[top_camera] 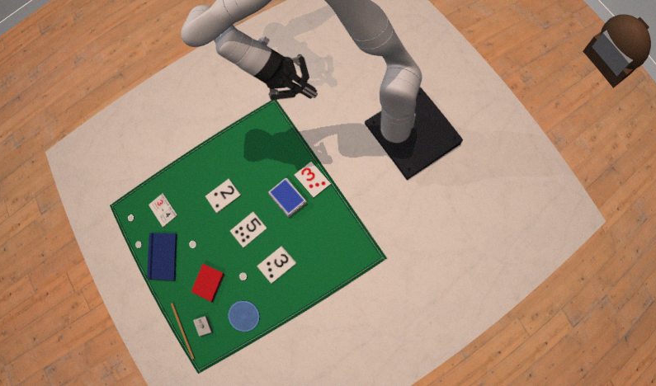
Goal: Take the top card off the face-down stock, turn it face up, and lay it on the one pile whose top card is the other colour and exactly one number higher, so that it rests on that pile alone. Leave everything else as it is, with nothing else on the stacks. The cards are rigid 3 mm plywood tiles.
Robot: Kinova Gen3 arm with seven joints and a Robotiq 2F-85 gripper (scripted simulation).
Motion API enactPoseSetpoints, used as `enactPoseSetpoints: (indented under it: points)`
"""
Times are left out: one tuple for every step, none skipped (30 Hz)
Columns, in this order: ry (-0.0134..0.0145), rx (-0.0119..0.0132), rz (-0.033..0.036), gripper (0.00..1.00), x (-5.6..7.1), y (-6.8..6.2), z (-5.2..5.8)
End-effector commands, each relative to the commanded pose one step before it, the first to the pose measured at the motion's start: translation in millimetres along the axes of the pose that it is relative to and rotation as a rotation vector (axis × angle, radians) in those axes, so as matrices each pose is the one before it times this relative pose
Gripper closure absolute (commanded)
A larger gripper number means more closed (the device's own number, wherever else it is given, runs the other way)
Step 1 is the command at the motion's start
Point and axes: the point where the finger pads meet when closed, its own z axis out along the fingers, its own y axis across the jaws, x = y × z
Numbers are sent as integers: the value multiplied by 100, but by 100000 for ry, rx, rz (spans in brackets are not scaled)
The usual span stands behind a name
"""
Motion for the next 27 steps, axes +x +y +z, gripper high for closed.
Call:
enactPoseSetpoints:
  points:
    - [83,79,-21,100,-24,11,-23]
    - [0,0,0,100,0,0,0]
    - [0,0,0,100,0,0,0]
    - [0,0,0,100,0,0,0]
    - [0,0,0,100,0,0,0]
    - [0,0,0,100,0,0,0]
    - [0,0,0,100,0,0,0]
    - [0,0,0,100,0,0,0]
    - [0,0,0,100,0,0,0]
    - [0,0,0,100,0,0,0]
    - [0,0,0,100,0,0,0]
    - [0,0,0,100,0,0,0]
    - [0,0,0,100,0,0,0]
    - [0,0,0,100,0,0,0]
    - [0,0,0,100,0,0,0]
    - [0,0,0,100,0,0,0]
    - [0,0,0,100,0,0,0]
    - [4,1,2,0,1,-1,1]
    - [25,2,13,0,4,-6,4]
    - [65,6,34,0,11,-16,12]
    - [122,12,65,0,21,-31,22]
    - [195,20,103,0,33,-50,36]
    - [281,29,148,0,47,-71,51]
    - [380,40,198,0,64,-96,69]
    - [489,53,252,0,81,-124,89]
    - [607,69,309,0,100,-154,110]
    - [733,88,368,0,119,-185,133]
